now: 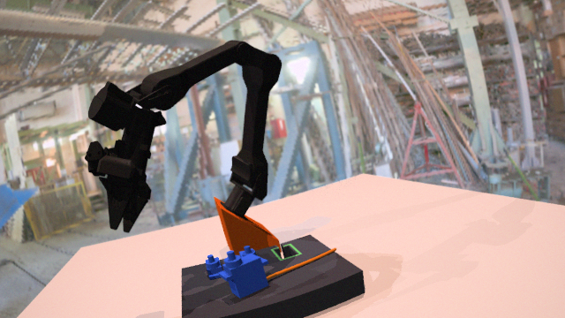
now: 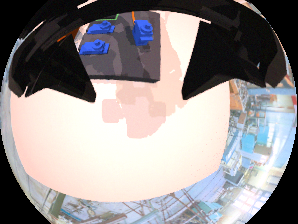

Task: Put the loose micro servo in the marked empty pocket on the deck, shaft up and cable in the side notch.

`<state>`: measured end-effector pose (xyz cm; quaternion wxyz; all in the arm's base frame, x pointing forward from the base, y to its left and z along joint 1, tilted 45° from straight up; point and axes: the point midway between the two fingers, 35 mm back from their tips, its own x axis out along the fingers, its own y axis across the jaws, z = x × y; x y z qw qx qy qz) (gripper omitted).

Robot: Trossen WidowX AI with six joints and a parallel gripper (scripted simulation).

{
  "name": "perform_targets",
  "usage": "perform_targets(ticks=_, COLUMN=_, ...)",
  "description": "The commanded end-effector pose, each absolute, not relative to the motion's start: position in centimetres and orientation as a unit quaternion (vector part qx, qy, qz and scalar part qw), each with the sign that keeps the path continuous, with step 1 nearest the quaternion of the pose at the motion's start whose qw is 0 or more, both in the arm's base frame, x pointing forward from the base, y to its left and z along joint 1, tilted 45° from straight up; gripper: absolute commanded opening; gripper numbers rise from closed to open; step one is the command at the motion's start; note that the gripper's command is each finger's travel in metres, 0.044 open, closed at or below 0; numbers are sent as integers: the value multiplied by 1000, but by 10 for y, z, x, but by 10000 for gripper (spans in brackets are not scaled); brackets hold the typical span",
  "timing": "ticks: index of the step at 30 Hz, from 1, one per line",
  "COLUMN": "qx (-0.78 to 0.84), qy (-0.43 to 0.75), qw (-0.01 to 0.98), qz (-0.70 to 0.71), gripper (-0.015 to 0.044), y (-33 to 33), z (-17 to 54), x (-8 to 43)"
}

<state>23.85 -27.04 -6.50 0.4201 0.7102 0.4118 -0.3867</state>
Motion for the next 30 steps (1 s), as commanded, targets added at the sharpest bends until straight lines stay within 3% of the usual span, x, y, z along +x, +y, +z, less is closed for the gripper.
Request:
perform_targets(ticks=1, qx=700, qy=467, qw=418, qz=-342, gripper=440, y=-236, z=-47, x=258)
perform_targets(ticks=15, qx=650, qy=633, qw=371, qz=-195, gripper=440, y=-112, z=25, x=291)
perform_targets(ticks=30, qx=648, qy=640, qw=368, qz=-189, gripper=440, y=-87, z=11, x=294)
